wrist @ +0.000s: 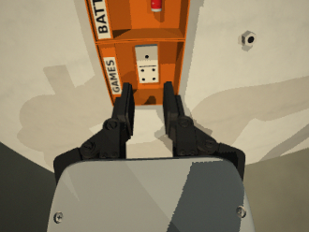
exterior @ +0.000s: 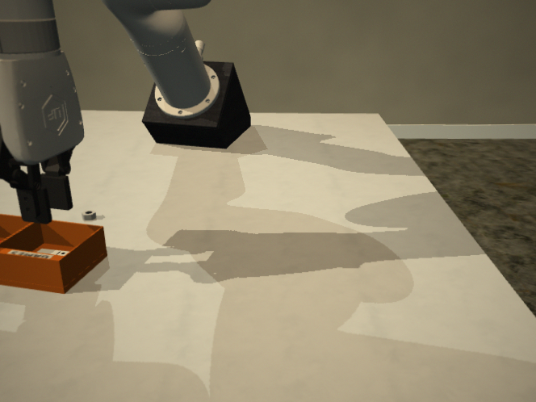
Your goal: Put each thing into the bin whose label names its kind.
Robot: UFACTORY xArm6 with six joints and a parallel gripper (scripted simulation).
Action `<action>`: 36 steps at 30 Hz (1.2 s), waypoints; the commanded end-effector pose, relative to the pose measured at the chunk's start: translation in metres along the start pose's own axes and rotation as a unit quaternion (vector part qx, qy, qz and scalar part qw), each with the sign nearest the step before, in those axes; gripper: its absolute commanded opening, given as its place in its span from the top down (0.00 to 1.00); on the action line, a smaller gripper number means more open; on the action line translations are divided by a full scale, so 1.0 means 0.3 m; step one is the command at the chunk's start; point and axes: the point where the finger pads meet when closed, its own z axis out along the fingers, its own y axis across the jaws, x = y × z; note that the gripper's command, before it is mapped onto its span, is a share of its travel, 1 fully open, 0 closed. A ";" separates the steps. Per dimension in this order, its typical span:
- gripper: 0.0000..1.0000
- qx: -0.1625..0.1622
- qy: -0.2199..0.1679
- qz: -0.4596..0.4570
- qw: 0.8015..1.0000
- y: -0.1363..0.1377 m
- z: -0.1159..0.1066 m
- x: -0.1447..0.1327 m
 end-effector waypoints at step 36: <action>0.00 0.000 0.000 0.000 1.000 0.000 -0.377 0.000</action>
